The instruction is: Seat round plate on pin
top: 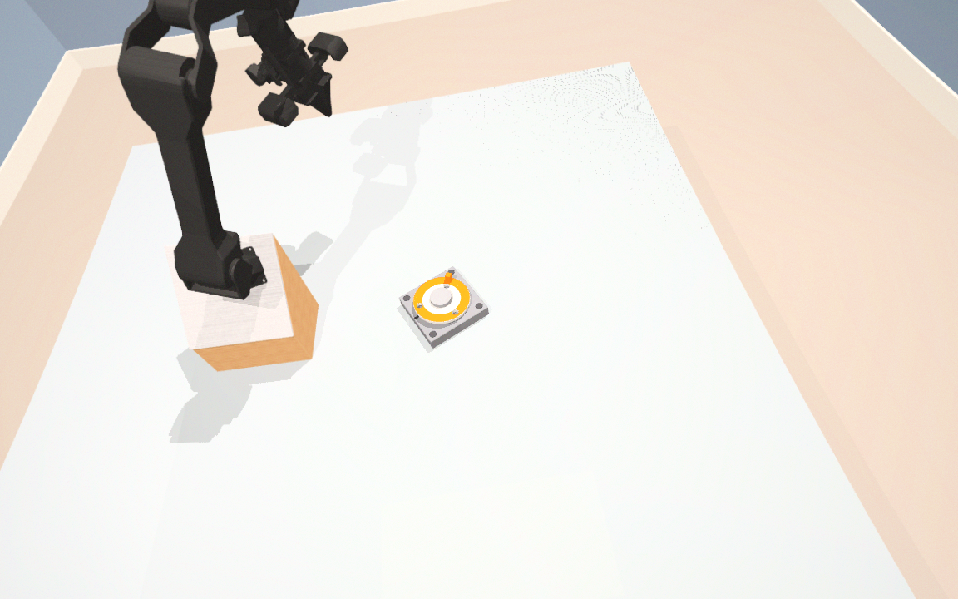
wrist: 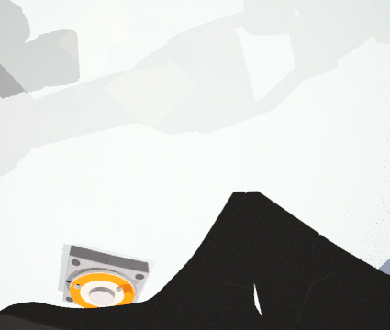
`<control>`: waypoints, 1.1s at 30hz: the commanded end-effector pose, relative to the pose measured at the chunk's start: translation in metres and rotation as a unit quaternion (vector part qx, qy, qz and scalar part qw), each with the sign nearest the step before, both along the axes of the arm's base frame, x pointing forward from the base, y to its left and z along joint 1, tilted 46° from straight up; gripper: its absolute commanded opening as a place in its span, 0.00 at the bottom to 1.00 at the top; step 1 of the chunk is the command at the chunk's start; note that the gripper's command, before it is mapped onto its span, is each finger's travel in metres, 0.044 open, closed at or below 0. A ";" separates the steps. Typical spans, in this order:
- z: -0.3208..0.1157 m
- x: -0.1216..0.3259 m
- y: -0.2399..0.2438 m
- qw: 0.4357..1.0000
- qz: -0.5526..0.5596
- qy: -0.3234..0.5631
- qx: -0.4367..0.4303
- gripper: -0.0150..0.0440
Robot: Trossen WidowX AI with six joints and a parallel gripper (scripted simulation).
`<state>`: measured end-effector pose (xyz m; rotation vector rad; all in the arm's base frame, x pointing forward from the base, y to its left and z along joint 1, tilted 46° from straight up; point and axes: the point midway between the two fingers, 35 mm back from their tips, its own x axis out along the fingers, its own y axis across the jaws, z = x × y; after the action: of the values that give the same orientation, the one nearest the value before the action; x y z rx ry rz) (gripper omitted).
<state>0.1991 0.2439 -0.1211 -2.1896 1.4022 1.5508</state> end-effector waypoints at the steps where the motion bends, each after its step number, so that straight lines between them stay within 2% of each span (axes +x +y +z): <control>1: 0.007 0.030 -0.028 0.992 -0.103 -0.069 0.000 0.25; 5: 0.018 0.078 -0.075 0.944 -0.273 -0.187 0.005 0.25; 8: 0.021 0.091 -0.092 0.929 -0.304 -0.210 0.012 0.25; 13: 0.036 0.127 -0.160 0.813 -0.473 -0.339 0.006 0.25; 15: 0.038 0.131 -0.171 0.787 -0.500 -0.362 0.003 0.25; 17: 0.044 0.139 -0.205 0.704 -0.571 -0.422 -0.008 0.25; 21: 0.058 0.143 -0.281 0.488 -0.687 -0.537 -0.038 0.25; 23: 0.060 0.143 -0.292 0.456 -0.698 -0.551 -0.042 0.25; 26: 0.067 0.138 -0.326 0.345 -0.726 -0.592 -0.057 0.25; 33: 0.066 0.138 -0.332 0.337 -0.727 -0.595 -0.059 0.25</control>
<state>0.3371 -0.0864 -0.0542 -0.4944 1.5634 -0.7392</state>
